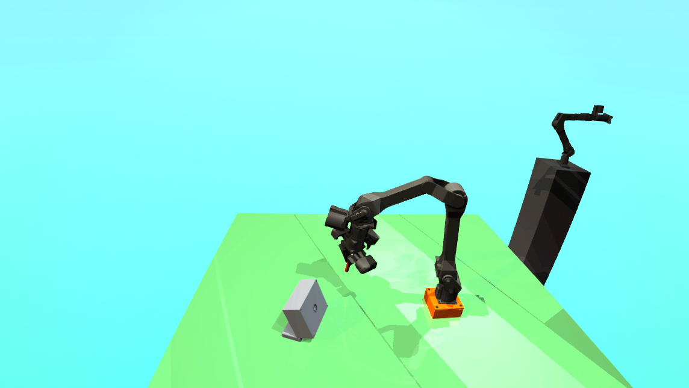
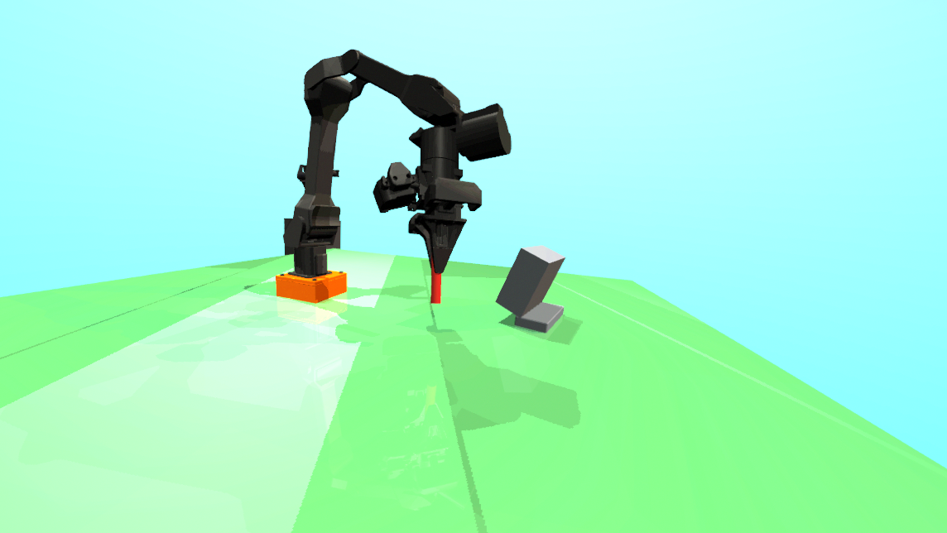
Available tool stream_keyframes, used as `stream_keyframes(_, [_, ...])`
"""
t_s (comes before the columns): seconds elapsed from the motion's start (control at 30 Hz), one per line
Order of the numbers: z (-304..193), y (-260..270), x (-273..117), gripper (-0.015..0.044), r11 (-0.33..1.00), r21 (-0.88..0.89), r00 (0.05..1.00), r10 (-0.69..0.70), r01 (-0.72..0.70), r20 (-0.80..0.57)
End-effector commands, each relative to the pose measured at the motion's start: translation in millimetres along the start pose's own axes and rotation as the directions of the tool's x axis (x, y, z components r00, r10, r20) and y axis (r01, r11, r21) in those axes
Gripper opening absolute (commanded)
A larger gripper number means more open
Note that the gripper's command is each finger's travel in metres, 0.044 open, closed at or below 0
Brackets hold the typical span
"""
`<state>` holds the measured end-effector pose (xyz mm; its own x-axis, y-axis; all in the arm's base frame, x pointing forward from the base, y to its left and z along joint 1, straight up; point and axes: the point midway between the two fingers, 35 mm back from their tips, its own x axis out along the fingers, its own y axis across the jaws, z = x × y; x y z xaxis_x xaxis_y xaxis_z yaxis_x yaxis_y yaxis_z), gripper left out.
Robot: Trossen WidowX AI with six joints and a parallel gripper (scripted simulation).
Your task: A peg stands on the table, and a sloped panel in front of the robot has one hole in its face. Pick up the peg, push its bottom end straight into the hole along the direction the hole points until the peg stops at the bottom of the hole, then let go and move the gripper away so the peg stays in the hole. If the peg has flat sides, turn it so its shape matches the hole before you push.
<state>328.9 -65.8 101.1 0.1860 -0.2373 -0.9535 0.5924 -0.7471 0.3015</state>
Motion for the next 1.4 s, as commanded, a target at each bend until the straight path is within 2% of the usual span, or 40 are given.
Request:
stream_keyframes(0.0, [-3,-3,1,0.0,0.999,-0.033,1.0,0.018,-0.018,0.0])
stream_keyframes(1.37, [-42,-32,-1,0.0,0.93,-0.295,0.975,0.207,-0.22,-0.075])
